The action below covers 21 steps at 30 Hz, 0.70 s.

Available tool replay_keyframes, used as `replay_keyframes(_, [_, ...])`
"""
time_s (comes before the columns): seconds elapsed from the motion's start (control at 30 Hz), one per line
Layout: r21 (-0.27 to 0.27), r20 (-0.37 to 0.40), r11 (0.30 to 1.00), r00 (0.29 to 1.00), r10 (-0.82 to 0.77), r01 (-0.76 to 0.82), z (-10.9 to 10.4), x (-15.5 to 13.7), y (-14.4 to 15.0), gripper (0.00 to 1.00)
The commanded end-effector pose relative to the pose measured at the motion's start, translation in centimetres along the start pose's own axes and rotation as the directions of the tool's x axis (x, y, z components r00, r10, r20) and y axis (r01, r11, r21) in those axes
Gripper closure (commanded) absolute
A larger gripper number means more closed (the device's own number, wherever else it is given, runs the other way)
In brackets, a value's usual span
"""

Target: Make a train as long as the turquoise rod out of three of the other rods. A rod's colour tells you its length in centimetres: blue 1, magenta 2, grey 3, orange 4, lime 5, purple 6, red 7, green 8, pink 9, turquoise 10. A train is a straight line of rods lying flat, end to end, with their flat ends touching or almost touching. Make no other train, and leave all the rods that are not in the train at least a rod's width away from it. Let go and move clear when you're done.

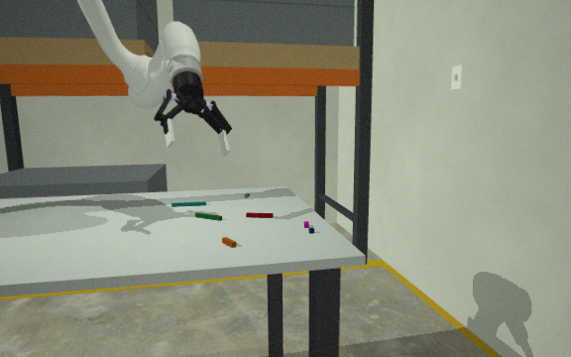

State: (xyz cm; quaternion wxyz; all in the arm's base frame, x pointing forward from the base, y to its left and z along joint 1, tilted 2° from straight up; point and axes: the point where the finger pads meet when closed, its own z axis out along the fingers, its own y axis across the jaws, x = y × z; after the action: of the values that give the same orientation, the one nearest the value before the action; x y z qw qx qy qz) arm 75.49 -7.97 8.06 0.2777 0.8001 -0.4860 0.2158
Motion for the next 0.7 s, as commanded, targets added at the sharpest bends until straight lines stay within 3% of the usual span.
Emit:
replay_keyframes(0.0, [-0.031,0.104,0.999,0.994,-0.041,0.044,2.6,0.7,-0.9,0.0])
replay_keyframes(0.03, [-0.028,0.169,0.997,0.984,-0.064,0.07,4.4,1.2,-1.7,0.0])
replay_keyframes(0.1, [-0.028,0.173,0.997,0.983,-0.065,0.071,4.5,1.2,-1.7,0.0])
replay_keyframes(0.13, [-0.015,0.239,0.995,0.967,-0.089,0.095,6.3,1.8,-2.6,0.0])
replay_keyframes(0.2, [0.007,0.298,0.993,0.948,-0.111,0.114,8.0,2.5,-3.4,0.0])
replay_keyframes(0.33, [0.007,0.298,0.993,0.948,-0.111,0.114,8.0,2.5,-3.4,0.0])
replay_keyframes(0.4, [0.068,0.395,0.988,0.906,-0.154,0.139,11.1,4.0,-5.1,0.0])
replay_keyframes(0.57, [0.103,0.431,0.984,0.885,-0.175,0.144,12.6,4.8,-5.9,0.0])
replay_keyframes(0.67, [0.195,0.495,0.97,0.839,-0.224,0.144,15.7,7.1,-7.6,0.0])
